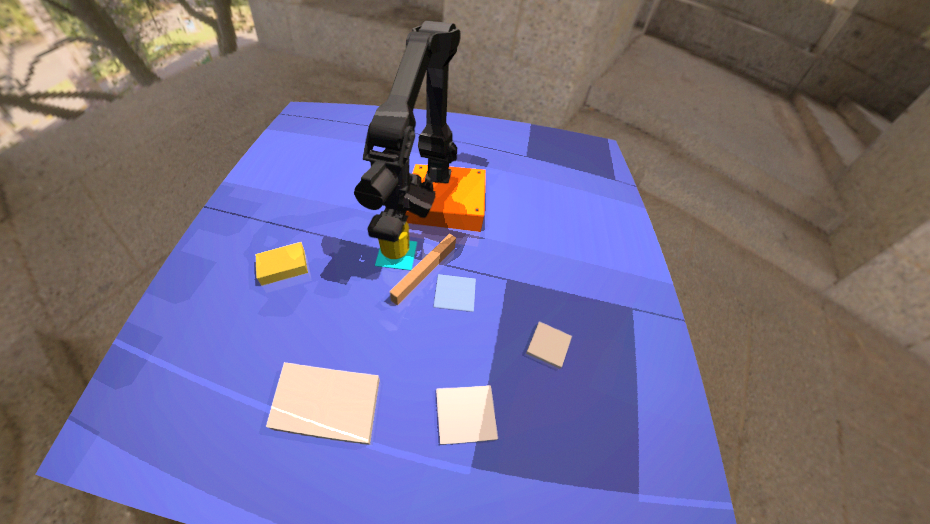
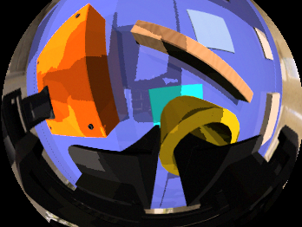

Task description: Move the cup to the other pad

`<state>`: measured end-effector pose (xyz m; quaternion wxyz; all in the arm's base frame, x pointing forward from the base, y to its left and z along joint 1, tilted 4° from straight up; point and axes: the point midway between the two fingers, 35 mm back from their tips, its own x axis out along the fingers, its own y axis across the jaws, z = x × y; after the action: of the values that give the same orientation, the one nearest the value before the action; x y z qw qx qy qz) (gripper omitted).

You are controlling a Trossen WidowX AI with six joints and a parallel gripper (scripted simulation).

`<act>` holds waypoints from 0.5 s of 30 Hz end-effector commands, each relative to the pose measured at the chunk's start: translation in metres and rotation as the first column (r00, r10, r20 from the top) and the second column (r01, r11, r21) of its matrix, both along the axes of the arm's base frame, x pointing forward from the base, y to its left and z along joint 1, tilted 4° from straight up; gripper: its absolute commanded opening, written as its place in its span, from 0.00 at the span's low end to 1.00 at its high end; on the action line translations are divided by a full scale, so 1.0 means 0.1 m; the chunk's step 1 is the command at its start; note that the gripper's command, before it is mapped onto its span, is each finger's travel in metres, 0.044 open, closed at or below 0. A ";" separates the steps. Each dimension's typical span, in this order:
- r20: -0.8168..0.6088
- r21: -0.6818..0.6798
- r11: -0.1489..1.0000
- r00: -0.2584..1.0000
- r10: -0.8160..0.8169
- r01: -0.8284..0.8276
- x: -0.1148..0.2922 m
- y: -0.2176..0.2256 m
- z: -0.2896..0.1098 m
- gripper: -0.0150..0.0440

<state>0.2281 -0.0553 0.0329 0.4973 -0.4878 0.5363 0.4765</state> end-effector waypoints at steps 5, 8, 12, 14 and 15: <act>-0.005 -0.003 1.000 1.000 0.006 -0.006 -0.03 -0.01 -0.11 0.25; -0.001 0.000 1.000 1.000 0.000 0.000 -0.02 -0.01 -0.09 0.25; -0.001 0.000 1.000 1.000 0.000 0.000 -0.02 -0.01 -0.09 0.25; -0.001 0.000 1.000 1.000 0.000 0.000 -0.02 -0.01 -0.09 0.25; -0.001 0.000 1.000 1.000 0.000 0.000 -0.02 -0.01 -0.09 0.25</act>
<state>0.2261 -0.0559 0.0238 0.4966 -0.4871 0.5369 0.4774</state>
